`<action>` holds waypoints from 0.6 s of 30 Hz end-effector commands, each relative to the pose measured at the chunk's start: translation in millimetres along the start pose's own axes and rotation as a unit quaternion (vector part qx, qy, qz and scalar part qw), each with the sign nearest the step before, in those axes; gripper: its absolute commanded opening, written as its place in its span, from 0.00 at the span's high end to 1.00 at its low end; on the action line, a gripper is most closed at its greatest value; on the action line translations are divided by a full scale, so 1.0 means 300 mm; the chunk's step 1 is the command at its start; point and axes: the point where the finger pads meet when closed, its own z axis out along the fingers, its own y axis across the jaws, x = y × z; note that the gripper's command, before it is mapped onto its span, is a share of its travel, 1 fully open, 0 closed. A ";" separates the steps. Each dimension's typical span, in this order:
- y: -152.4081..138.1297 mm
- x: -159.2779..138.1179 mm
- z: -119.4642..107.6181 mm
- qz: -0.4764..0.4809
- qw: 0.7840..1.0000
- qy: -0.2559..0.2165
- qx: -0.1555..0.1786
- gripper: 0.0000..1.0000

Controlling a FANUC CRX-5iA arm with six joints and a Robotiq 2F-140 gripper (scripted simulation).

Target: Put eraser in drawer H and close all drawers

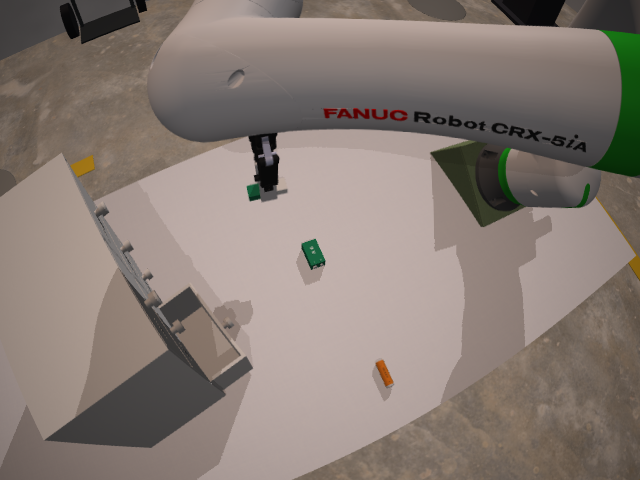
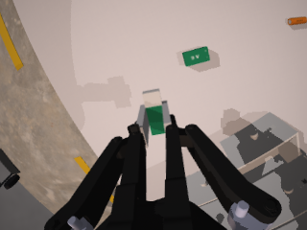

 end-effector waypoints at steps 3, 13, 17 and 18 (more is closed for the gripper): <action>0.103 -0.017 -0.004 -0.186 0.983 -0.003 0.000 0.89; 0.212 -0.028 -0.006 -0.406 0.914 -0.001 0.007 0.89; 0.259 -0.030 -0.006 -0.485 0.874 0.000 0.009 0.89; 0.269 -0.030 -0.006 -0.505 0.863 0.001 0.010 0.89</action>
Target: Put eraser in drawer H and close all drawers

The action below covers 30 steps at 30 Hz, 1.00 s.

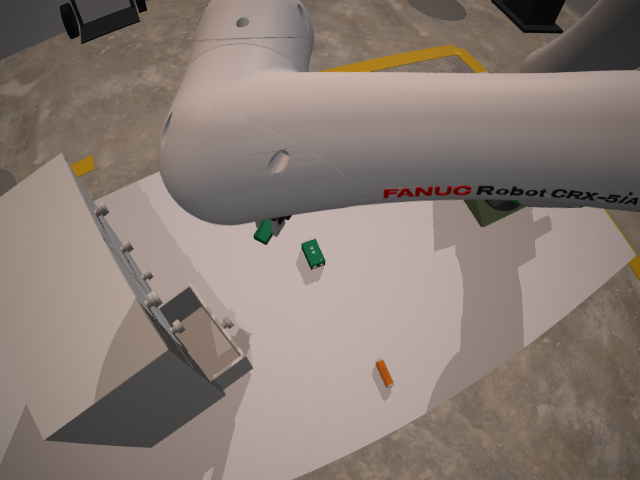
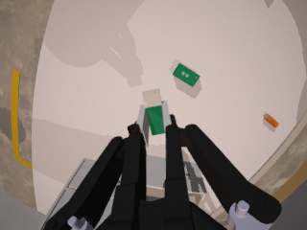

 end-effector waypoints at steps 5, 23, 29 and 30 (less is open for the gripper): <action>0.061 -0.073 -0.004 -0.231 0.973 -0.002 0.006 0.89; 0.103 -0.117 -0.005 -0.593 0.805 0.009 0.015 0.89; 0.103 -0.117 -0.005 -0.691 0.722 0.011 0.017 0.89; 0.103 -0.117 -0.005 -0.705 0.709 0.012 0.017 0.89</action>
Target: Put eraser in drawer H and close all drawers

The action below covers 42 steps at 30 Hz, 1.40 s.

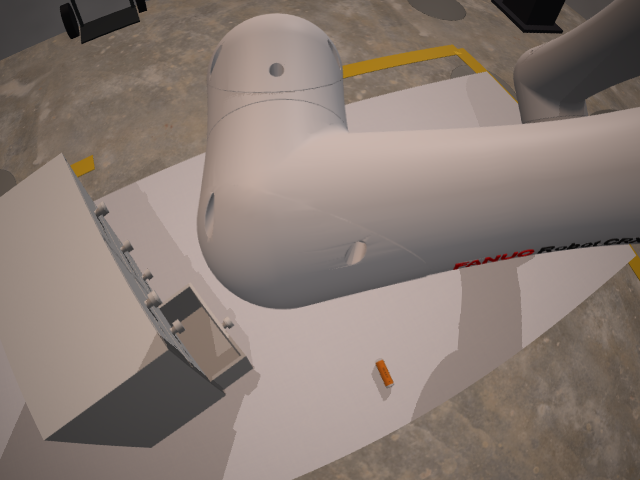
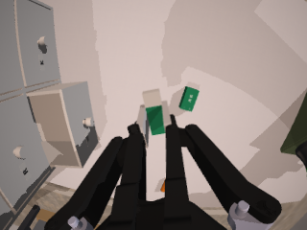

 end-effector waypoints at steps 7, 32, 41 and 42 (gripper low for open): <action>0.003 0.006 -0.049 -0.267 0.963 -0.003 0.013 0.89; 0.011 0.016 -0.131 -0.649 0.759 -0.005 0.057 0.89; 0.021 0.014 -0.123 -0.643 0.757 0.053 0.106 0.89; 0.023 0.014 -0.122 -0.641 0.756 0.063 0.115 0.89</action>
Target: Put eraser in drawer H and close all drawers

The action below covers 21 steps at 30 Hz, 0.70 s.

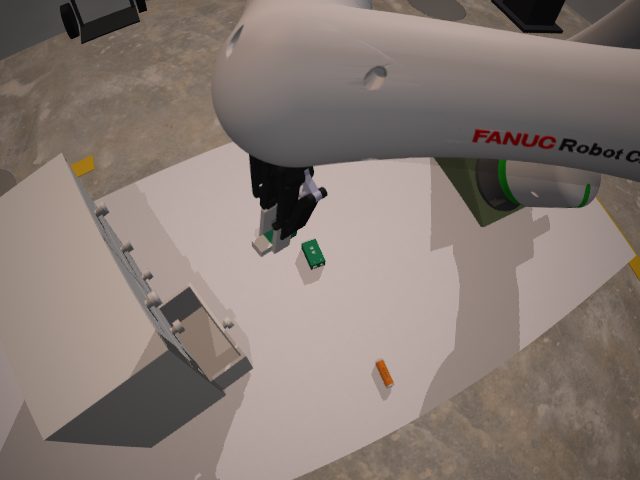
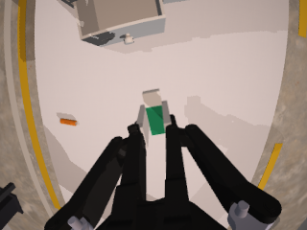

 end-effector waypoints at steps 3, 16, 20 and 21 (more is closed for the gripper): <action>0.000 -0.012 0.006 -0.001 0.997 0.082 0.001 0.89; 0.000 -0.040 0.021 -0.001 0.965 0.262 0.001 0.89; 0.000 -0.049 0.025 -0.001 0.948 0.317 0.001 0.89; 0.000 -0.051 0.026 -0.001 0.944 0.330 0.001 0.89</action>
